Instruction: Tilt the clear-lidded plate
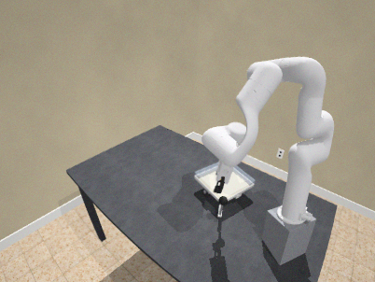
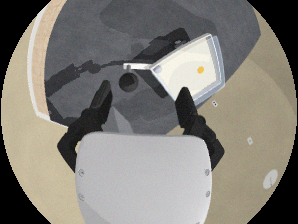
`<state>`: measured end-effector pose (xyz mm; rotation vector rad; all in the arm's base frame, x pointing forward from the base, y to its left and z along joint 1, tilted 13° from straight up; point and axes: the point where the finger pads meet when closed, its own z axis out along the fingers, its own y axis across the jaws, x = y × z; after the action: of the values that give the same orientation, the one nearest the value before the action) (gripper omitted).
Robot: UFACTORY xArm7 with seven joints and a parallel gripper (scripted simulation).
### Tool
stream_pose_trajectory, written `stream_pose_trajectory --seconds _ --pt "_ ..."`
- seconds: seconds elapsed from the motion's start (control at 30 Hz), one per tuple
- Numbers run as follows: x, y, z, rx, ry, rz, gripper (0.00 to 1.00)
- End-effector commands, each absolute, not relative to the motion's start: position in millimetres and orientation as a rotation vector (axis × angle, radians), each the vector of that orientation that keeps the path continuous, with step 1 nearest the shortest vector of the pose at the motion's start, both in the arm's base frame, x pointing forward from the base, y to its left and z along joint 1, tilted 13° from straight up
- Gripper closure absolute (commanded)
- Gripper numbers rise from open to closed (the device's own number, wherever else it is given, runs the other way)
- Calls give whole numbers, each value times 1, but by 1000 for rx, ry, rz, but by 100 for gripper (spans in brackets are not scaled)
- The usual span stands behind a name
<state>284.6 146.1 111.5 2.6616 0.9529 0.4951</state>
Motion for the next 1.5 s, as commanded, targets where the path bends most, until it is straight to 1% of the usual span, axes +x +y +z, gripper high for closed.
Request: stream_pose_trajectory --seconds 0.0,0.27,0.4,0.43,1.47 --pt "277 143 100 2712 955 422 0" --pt "258 138 79 2811 960 268 0" --pt "257 138 77 2818 961 257 0" --pt "257 138 77 2818 961 257 39" --pt "257 138 77 2818 961 257 39"
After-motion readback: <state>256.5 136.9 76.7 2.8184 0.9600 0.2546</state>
